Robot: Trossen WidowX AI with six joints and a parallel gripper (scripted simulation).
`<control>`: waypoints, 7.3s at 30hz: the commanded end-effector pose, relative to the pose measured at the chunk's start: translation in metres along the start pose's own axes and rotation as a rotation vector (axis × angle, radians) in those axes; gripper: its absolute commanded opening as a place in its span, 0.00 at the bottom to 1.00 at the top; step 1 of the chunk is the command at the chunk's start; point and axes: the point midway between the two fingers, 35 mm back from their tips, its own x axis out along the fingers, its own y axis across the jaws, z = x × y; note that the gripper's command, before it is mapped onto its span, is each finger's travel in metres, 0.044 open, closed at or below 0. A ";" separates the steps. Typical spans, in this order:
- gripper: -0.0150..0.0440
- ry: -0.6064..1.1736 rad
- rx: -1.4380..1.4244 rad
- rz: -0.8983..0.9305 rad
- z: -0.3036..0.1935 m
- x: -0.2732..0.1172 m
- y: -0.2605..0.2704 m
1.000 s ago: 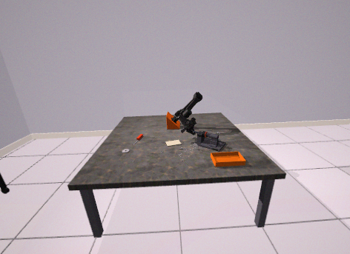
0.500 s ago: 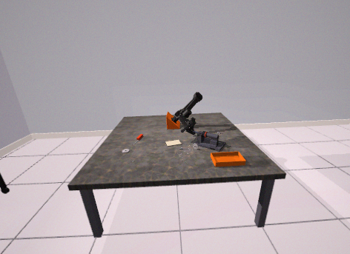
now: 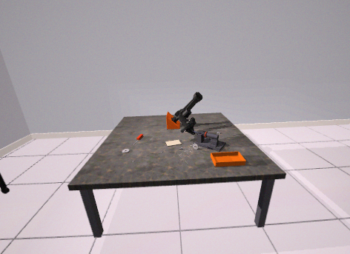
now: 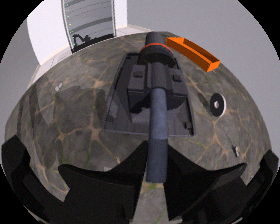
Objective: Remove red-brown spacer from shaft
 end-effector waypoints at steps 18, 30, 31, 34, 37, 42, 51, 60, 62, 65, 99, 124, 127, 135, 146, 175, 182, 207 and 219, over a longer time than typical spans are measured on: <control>0.25 0.000 -0.003 0.003 -0.002 -0.002 0.000; 0.25 0.000 -0.003 0.003 -0.003 -0.003 0.000; 0.25 0.000 -0.003 0.003 -0.003 -0.003 0.000; 0.25 0.000 -0.003 0.003 -0.003 -0.004 0.000; 0.25 0.000 -0.003 0.003 -0.004 -0.004 0.000; 0.25 0.000 -0.003 0.003 -0.004 -0.004 0.000; 0.25 0.000 -0.003 0.003 -0.005 -0.005 0.000; 0.25 0.000 -0.003 0.003 -0.006 -0.006 0.000; 0.25 0.000 -0.003 0.003 -0.006 -0.006 0.000; 0.25 0.000 -0.003 0.003 -0.006 -0.006 0.000; 0.25 0.001 -0.003 0.003 -0.009 -0.009 0.000; 0.25 0.001 -0.003 0.003 -0.011 -0.011 0.000; 0.25 0.001 0.001 0.000 -0.010 -0.010 0.000; 0.25 0.001 0.001 0.000 -0.010 -0.010 0.000; 0.25 0.001 -0.003 0.003 -0.010 -0.010 0.000; 0.25 0.000 -0.003 0.003 -0.002 -0.003 0.000; 0.25 0.000 -0.003 0.003 0.000 -0.001 0.000; 0.25 0.000 -0.003 0.003 0.005 0.005 0.000; 0.25 0.000 -0.001 0.003 0.004 0.004 0.000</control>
